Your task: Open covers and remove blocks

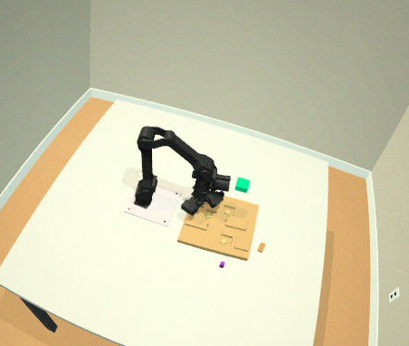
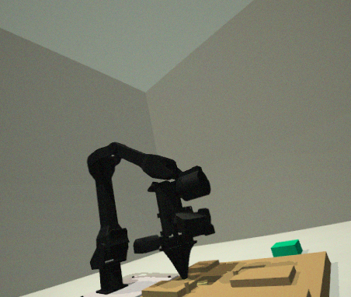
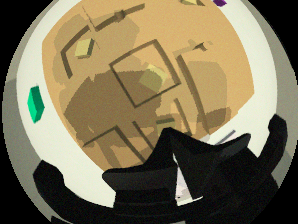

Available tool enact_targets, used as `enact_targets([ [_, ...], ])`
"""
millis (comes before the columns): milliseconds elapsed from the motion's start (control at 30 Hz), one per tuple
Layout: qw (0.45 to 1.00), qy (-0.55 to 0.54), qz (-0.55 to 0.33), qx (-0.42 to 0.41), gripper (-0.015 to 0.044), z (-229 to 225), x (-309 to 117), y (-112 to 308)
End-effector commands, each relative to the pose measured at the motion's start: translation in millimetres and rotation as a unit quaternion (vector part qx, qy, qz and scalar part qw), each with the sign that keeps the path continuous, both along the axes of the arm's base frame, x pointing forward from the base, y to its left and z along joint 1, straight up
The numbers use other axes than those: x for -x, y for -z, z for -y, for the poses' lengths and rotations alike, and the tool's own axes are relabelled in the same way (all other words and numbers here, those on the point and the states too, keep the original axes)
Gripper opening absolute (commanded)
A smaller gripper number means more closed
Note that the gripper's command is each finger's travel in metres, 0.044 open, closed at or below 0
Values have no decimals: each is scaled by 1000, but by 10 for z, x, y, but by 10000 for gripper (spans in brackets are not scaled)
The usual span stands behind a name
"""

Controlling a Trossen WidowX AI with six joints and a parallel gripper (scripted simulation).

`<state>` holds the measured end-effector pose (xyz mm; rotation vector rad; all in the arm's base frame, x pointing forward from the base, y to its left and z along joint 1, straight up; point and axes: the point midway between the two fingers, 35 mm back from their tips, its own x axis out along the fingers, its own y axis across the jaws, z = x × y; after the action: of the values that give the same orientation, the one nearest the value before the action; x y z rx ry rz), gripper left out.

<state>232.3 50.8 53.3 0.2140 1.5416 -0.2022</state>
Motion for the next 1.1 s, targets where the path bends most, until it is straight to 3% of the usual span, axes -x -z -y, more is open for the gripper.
enact_targets([
  [0, 1000, -2, -1, -1, 0, -3, 5, 9],
  [1067, 1000, -2, -1, -1, 0, -14, -50, 55],
])
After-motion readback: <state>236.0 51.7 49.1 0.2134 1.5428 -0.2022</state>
